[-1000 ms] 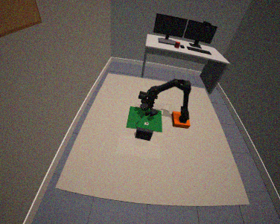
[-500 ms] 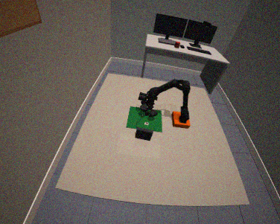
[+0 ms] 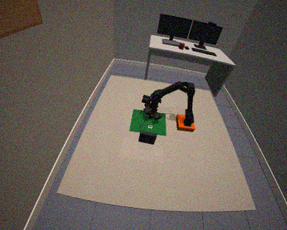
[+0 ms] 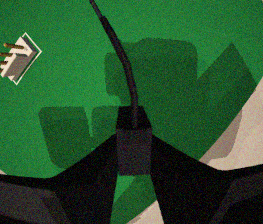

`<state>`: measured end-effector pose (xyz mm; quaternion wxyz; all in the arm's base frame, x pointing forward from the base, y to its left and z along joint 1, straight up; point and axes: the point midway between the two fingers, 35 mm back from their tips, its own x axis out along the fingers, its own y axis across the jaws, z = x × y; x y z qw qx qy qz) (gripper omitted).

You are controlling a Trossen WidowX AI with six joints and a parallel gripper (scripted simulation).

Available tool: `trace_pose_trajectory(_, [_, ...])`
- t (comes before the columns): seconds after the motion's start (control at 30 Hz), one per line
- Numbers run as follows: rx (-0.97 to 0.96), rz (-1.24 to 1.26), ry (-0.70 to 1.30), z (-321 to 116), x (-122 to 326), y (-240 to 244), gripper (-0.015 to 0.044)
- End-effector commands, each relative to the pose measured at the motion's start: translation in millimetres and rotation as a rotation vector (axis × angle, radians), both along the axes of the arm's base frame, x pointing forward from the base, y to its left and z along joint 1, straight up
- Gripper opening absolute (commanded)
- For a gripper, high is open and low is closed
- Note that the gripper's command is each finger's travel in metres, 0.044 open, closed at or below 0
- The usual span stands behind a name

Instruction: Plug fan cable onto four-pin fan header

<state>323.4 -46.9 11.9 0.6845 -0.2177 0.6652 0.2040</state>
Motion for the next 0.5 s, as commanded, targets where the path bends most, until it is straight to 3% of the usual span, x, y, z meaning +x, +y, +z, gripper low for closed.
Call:
trace_pose_trajectory(0.0, [0.0,0.0,-0.001,11.0,0.8,-0.1,0.0])
trace_pose_trajectory(0.13, [0.004,-0.001,0.001,50.1,-1.2,0.3,0.0])
trace_pose_trajectory(0.47, [0.01,-0.152,0.0,48.9,1.2,18.6,0.0])
